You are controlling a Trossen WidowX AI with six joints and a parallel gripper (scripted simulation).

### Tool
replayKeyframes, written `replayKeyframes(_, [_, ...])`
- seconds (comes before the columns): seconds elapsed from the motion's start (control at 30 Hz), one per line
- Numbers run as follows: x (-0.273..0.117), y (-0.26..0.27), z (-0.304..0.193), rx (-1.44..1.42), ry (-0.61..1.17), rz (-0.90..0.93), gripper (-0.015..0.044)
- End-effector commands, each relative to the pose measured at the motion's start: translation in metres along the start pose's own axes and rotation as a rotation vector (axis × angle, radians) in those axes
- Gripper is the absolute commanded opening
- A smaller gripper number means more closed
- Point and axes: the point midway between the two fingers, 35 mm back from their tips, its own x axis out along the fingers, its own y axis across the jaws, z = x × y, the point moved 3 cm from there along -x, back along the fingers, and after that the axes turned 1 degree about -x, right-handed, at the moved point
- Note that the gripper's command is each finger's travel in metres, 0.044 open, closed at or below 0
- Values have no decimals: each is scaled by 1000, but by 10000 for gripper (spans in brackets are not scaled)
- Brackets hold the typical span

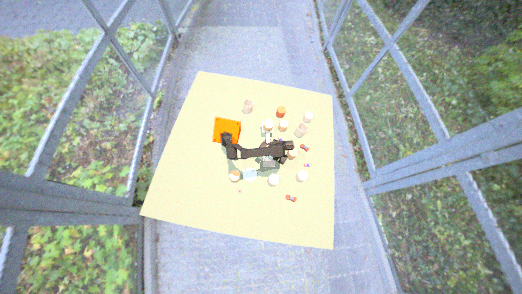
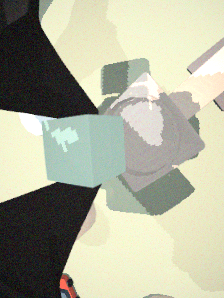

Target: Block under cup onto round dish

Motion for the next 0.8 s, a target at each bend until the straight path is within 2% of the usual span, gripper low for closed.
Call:
replayKeyframes(0.0, [-13, 1, 0, 3, -5, -2, 0])
replayKeyframes(0.1, [-12, 1, -5, 3, -6, -2, 0])
replayKeyframes(0.77, [36, 54, -139, 1, -3, -2, 0])
